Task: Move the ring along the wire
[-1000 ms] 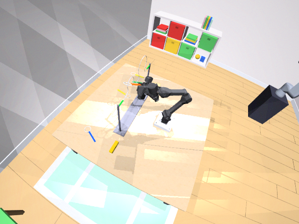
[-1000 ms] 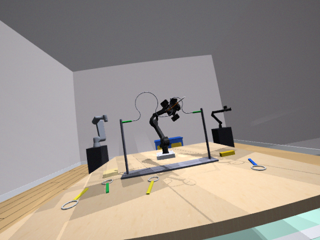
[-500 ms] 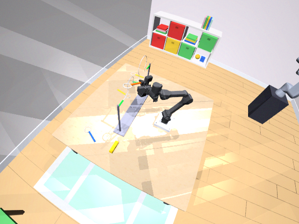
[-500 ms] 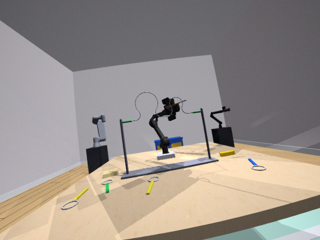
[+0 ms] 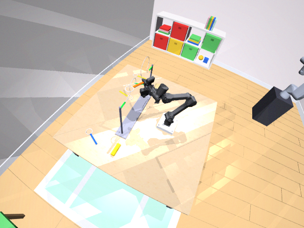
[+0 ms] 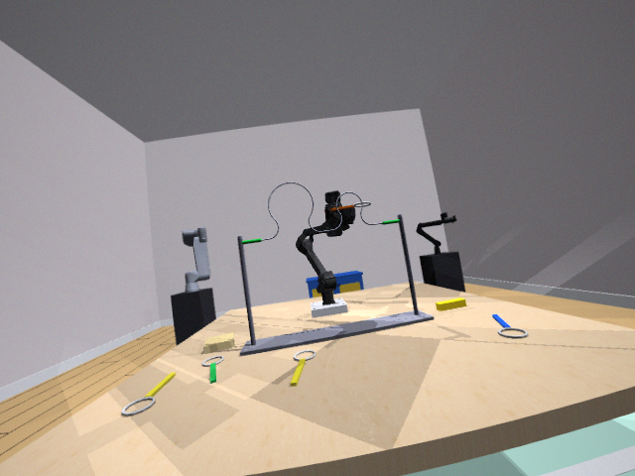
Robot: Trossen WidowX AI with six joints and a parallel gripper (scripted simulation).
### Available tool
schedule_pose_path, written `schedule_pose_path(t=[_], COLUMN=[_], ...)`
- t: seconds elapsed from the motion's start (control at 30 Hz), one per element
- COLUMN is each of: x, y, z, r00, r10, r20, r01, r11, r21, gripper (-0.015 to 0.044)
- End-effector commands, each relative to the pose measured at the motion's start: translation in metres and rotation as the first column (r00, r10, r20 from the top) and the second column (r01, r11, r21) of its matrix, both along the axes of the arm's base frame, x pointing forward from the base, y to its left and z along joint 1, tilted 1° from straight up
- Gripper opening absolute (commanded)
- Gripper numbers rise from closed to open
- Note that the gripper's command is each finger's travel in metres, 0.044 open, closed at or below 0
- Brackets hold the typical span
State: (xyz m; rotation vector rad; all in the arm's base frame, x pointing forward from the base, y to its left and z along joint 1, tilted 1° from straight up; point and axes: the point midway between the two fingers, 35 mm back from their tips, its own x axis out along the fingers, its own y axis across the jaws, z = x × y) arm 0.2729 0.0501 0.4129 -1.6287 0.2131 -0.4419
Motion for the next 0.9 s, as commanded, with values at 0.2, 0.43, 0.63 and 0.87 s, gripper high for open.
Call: schedule_pose_path(t=[0.2, 0.43, 0.63, 0.87], x=[-0.001, -0.001, 0.0, 0.0], y=[0.0, -0.001, -0.004, -0.008], z=[0.008, 0.007, 0.0, -0.014], r00=[1.0, 1.0, 1.0, 1.0], r10=[0.0, 0.0, -0.001, -0.003], r20=[0.016, 0.021, 0.021, 0.015], r01=[0.002, 0.004, 0.005, 0.005], r11=[0.987, 0.977, 0.98, 0.991], r21=[-0.159, -0.212, -0.198, -0.13], gripper=[-0.015, -0.015, -0.015, -0.015])
